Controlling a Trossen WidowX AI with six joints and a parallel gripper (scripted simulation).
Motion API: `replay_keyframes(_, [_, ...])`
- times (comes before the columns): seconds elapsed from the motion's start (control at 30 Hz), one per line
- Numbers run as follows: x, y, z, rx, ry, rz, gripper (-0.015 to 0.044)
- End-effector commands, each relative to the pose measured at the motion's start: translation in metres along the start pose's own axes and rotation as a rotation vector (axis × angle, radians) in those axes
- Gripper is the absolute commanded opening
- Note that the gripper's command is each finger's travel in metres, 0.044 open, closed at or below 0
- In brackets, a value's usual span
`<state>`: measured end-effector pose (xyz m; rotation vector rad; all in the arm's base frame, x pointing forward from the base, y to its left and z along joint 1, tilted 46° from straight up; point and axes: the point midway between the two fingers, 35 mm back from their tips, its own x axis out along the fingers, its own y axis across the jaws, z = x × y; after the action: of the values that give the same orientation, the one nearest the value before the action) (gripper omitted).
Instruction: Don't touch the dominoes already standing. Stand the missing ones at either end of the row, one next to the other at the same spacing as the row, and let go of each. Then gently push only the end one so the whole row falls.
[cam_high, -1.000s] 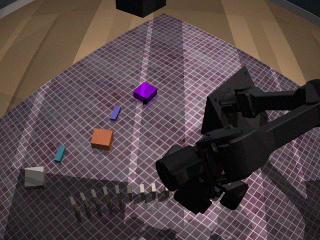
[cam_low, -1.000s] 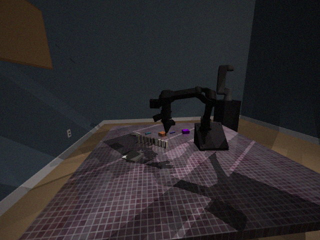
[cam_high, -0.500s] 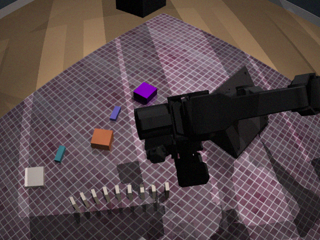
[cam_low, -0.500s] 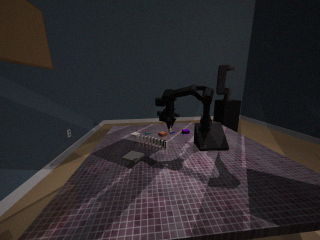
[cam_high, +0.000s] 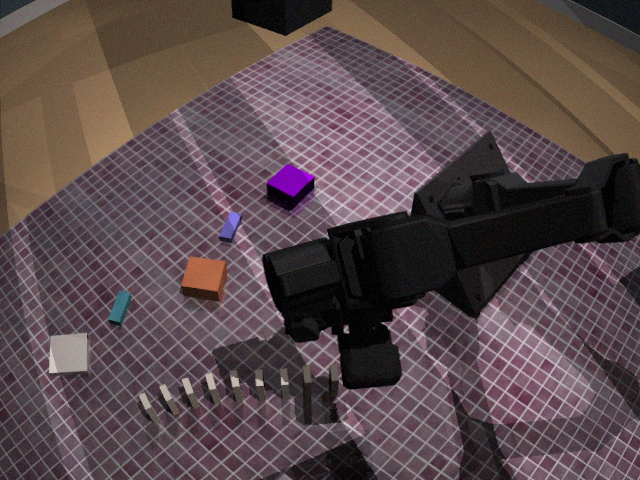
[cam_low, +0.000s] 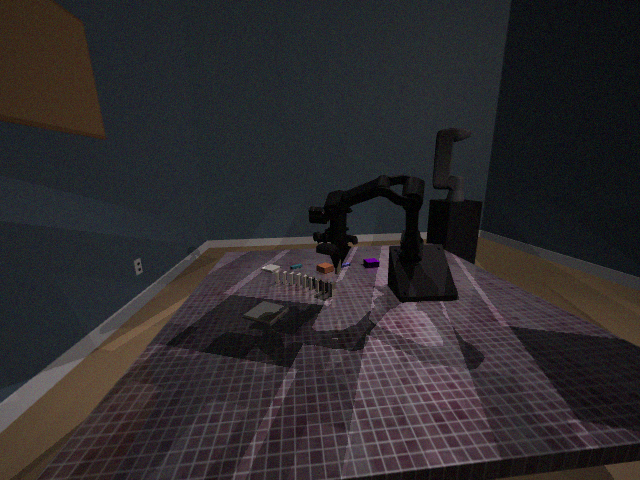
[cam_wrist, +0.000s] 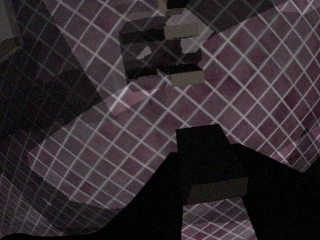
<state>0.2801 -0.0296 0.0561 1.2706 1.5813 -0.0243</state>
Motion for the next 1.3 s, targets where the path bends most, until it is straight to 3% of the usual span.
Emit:
replay_keyframes(0.0, [0.026, 0.001, 0.0, 0.007, 0.005, 0.003, 0.0107])
replay_keyframes(0.4, [0.088, 0.001, -0.01, 0.005, 0.015, 0.013, 0.0107])
replay_keyframes(0.87, [0.091, 0.0, -0.011, 0.005, 0.017, 0.014, 0.0107])
replay_keyframes(1.27, [0.091, 0.0, -0.011, 0.005, 0.017, 0.014, 0.0422])
